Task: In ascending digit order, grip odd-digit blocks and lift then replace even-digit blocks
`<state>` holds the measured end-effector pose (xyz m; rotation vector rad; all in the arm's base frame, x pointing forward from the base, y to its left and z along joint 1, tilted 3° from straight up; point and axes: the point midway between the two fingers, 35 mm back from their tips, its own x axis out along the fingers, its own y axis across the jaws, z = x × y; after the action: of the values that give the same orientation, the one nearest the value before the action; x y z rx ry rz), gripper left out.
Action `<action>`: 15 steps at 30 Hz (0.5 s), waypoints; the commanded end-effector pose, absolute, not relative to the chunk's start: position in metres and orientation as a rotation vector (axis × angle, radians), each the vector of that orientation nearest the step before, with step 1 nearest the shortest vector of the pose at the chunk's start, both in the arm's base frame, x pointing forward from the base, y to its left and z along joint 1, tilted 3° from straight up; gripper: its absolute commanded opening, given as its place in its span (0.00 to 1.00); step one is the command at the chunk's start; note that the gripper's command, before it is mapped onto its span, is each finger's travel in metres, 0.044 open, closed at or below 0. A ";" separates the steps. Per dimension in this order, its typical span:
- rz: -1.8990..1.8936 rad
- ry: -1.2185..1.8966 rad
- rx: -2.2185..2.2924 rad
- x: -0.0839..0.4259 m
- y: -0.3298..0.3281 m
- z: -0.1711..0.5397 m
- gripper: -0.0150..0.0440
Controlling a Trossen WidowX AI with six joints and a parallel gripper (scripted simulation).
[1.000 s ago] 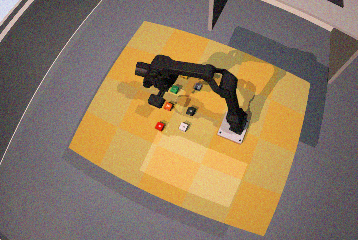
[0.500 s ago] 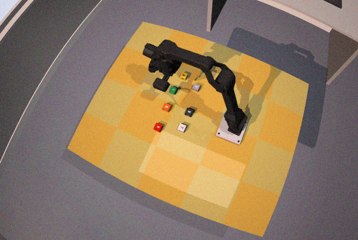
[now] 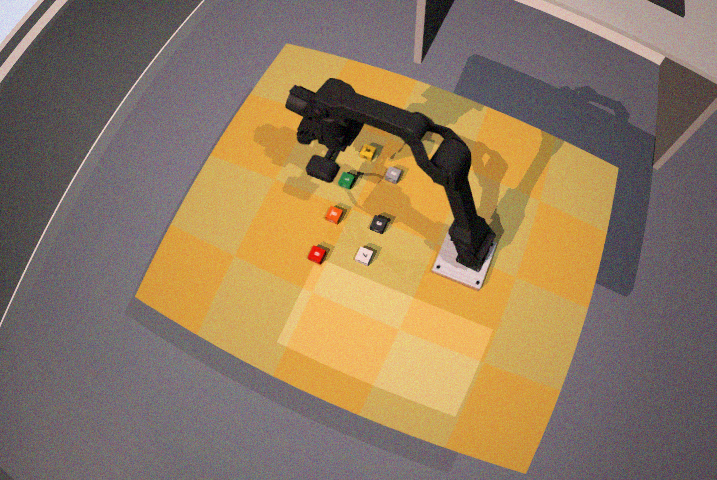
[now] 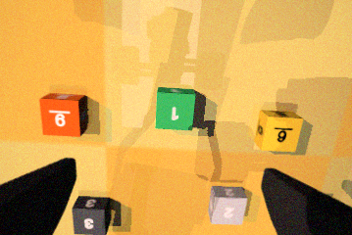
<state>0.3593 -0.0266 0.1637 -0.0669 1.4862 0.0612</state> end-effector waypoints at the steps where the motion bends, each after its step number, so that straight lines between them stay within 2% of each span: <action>1: 0.065 1.487 -0.069 0.358 -0.038 0.164 0.93; 7: 0.058 1.489 -0.076 0.341 -0.126 0.163 0.93; 15: 0.058 1.489 -0.076 0.340 -0.129 0.163 0.93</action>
<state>0.3402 -0.1278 0.1619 -0.0680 1.4921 0.0456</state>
